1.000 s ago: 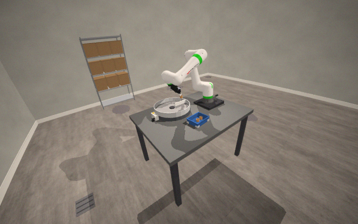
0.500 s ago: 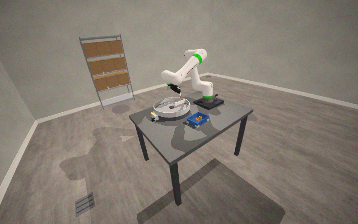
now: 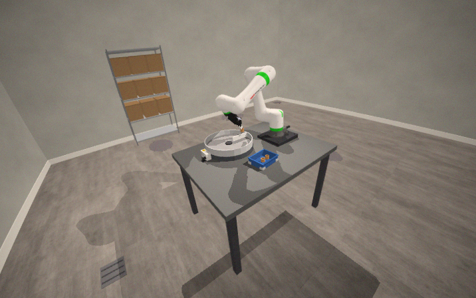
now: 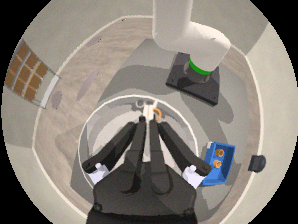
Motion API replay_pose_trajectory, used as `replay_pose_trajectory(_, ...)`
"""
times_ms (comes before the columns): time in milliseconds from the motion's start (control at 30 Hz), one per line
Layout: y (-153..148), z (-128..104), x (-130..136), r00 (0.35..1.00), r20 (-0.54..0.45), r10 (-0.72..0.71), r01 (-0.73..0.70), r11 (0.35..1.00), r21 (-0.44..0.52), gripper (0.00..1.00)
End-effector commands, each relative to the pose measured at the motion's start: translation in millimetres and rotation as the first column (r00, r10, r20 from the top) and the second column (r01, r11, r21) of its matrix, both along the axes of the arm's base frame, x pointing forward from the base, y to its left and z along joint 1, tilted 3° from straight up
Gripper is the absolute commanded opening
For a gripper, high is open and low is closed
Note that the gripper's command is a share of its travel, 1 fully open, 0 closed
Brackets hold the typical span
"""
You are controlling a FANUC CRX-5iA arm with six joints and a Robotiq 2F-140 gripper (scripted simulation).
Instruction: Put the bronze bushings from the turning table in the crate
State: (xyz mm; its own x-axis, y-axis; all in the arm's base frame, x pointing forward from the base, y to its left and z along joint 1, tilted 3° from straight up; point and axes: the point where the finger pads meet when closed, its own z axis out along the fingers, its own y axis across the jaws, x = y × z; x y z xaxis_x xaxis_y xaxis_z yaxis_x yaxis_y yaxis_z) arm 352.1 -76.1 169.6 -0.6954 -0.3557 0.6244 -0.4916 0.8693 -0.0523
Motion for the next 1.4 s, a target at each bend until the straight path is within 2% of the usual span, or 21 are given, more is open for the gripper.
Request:
replay_pose_trajectory(0, 18, 0, 4, 1.000, 0.000, 0.000, 0.000, 1.000, 0.000, 0.00)
replay_pose_trajectory(167, 73, -1, 16, 1.000, 0.000, 0.000, 0.000, 1.000, 0.000, 0.00)
replay_pose_trajectory(433, 186, -3, 41, 1.000, 0.000, 0.000, 0.000, 1.000, 0.000, 0.00)
replay_pose_trajectory(500, 186, -3, 41, 1.000, 0.000, 0.000, 0.000, 1.000, 0.000, 0.00)
replay_pose_trajectory(667, 246, -4, 55, 1.000, 0.000, 0.000, 0.000, 1.000, 0.000, 0.00)
replay_pose_trajectory(833, 294, -5, 65, 1.000, 0.000, 0.000, 0.000, 1.000, 0.000, 0.00)
replay_pose_trajectory(1000, 328, -6, 73, 1.000, 0.000, 0.000, 0.000, 1.000, 0.000, 0.00)
replay_pose_trajectory(1367, 360, -6, 80, 1.000, 0.000, 0.000, 0.000, 1.000, 0.000, 0.00)
